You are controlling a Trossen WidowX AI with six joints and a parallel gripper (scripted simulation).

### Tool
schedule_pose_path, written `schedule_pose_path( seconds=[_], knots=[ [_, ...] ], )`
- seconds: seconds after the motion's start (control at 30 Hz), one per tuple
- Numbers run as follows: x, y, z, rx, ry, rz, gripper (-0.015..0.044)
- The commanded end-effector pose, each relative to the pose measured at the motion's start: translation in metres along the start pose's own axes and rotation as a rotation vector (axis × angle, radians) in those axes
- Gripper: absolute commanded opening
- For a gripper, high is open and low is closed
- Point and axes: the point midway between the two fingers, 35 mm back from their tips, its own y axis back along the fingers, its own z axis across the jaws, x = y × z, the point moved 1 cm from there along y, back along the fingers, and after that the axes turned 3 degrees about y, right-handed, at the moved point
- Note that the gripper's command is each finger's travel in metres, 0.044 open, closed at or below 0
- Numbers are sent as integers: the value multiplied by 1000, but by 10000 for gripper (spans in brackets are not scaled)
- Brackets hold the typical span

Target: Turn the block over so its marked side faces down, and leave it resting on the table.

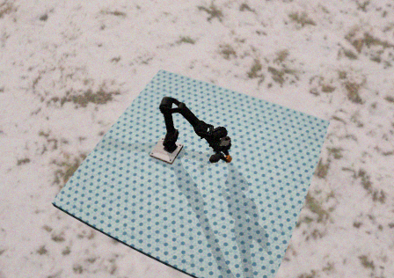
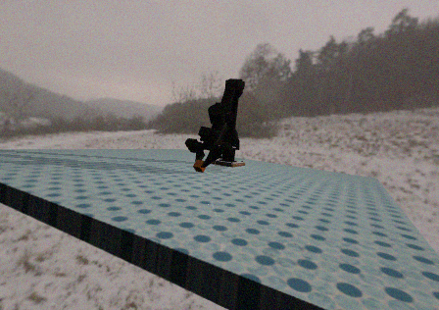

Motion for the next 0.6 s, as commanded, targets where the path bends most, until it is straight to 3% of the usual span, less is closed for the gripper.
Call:
schedule_pose_path(
  seconds=[0.0, 0.57],
  knots=[
    [5, -7, 0, 10, 10, -54, 0],
    [19, -6, -1, 23, 3, -310, 0]
  ],
)
